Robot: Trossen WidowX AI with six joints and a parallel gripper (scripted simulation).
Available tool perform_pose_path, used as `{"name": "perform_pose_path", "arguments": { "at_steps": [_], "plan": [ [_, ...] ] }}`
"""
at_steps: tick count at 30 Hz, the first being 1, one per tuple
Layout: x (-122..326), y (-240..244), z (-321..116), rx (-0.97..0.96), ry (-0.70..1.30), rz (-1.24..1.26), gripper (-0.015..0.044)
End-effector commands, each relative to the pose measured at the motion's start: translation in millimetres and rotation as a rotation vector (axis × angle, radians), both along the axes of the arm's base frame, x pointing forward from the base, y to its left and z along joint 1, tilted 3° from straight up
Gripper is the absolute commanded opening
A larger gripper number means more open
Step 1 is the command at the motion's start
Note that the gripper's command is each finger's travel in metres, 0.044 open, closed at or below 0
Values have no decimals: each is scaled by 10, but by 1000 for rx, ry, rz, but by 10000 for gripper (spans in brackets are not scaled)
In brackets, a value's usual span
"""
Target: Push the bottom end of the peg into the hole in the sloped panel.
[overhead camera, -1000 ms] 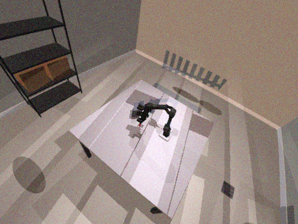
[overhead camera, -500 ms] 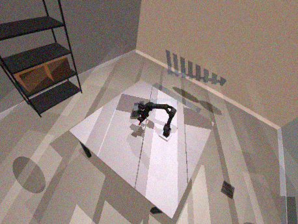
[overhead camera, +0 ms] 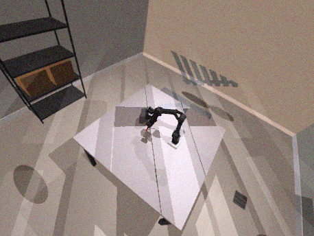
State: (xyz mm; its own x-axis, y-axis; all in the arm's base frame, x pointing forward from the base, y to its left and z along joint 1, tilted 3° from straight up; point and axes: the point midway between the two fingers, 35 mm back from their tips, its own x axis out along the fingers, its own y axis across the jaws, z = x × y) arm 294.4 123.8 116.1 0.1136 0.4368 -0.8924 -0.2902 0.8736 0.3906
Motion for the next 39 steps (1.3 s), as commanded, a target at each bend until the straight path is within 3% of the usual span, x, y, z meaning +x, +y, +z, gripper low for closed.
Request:
{"name": "perform_pose_path", "arguments": {
  "at_steps": [1, 39],
  "plan": [
    [16, -31, -6, 18, -13, 10, 0],
    [233, -404, 5, 133, -176, 61, 0]
  ]
}}
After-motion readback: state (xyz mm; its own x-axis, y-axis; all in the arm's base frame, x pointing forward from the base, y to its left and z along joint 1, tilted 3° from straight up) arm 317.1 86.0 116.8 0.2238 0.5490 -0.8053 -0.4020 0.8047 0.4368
